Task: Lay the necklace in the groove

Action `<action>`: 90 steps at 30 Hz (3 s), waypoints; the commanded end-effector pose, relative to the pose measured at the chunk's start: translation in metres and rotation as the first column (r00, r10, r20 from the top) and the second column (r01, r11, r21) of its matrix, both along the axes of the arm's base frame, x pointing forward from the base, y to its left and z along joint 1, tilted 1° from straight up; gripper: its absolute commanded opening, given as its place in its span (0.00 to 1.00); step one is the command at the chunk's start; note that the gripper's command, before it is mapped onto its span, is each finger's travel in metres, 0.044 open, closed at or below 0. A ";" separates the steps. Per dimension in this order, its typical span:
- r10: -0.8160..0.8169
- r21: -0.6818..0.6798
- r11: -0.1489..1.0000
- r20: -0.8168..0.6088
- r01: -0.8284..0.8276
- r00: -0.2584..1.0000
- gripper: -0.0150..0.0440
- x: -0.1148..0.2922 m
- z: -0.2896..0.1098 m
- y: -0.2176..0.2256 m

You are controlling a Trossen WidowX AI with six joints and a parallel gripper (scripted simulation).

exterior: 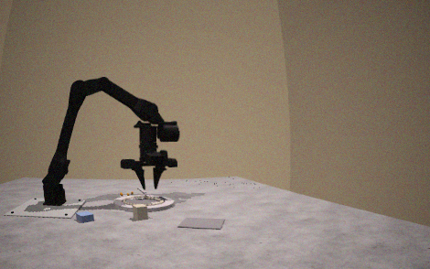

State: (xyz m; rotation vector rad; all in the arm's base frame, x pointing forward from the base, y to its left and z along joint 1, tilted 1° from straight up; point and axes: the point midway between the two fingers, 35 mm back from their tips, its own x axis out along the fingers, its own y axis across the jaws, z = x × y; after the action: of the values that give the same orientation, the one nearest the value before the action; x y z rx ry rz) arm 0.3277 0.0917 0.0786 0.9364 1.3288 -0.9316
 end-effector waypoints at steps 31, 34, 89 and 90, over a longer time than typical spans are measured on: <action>-0.025 0.003 1.000 0.000 0.025 1.000 0.46 -0.017 -0.028 0.018; -0.025 0.003 1.000 0.000 0.025 1.000 0.46 -0.017 -0.032 0.018; -0.025 0.004 1.000 0.000 0.025 1.000 0.25 -0.012 -0.023 0.026; -0.025 0.004 1.000 0.000 0.025 1.000 0.25 -0.011 -0.023 0.027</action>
State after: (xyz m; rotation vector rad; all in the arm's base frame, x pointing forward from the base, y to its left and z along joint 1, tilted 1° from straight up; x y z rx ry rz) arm 0.3143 0.1140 0.0570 0.9616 1.3159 -0.9427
